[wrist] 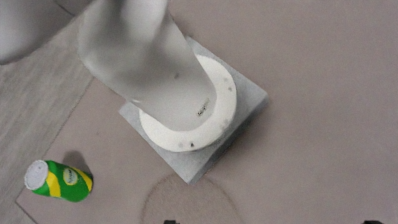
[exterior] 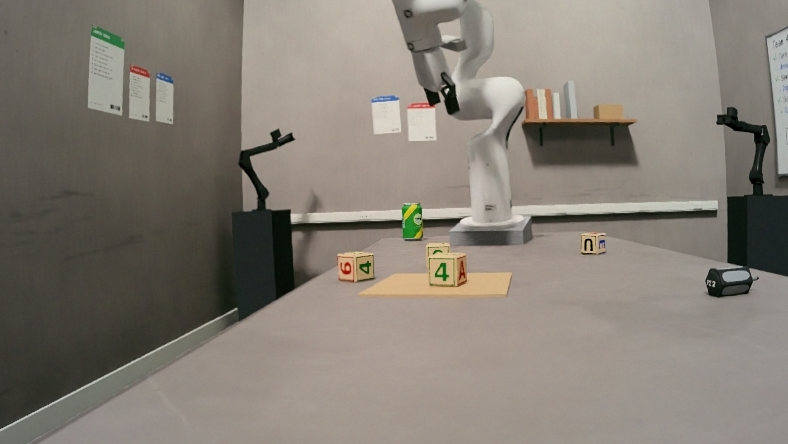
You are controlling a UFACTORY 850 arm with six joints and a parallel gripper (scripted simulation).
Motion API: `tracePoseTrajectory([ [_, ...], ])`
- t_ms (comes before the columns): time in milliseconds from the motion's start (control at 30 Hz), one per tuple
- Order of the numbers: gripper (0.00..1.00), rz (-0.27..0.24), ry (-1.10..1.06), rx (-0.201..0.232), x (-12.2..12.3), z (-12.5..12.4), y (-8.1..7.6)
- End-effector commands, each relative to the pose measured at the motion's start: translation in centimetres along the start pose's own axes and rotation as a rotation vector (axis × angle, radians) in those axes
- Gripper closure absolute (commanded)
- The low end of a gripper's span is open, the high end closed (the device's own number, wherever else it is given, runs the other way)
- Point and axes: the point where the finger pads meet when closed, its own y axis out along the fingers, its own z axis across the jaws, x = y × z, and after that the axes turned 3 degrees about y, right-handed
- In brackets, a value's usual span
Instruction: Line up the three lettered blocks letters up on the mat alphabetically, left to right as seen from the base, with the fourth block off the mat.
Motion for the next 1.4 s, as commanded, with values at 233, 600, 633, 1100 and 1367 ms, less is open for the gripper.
tracePoseTrajectory([
  [233,0.0,-0.226,0.128,0.052,1.5,9.7,2.8],
  [600,0.0,-0.376,0.211,0.232,-1.2,21.2,6.5],
  [633,0.0,-0.376,0.211,0.232,-1.2,21.2,6.5],
  [1100,0.0,-0.377,0.244,0.439,-8.0,30.7,11.1],
  [1367,0.0,-0.351,0.248,0.496,-10.7,33.0,12.8],
])
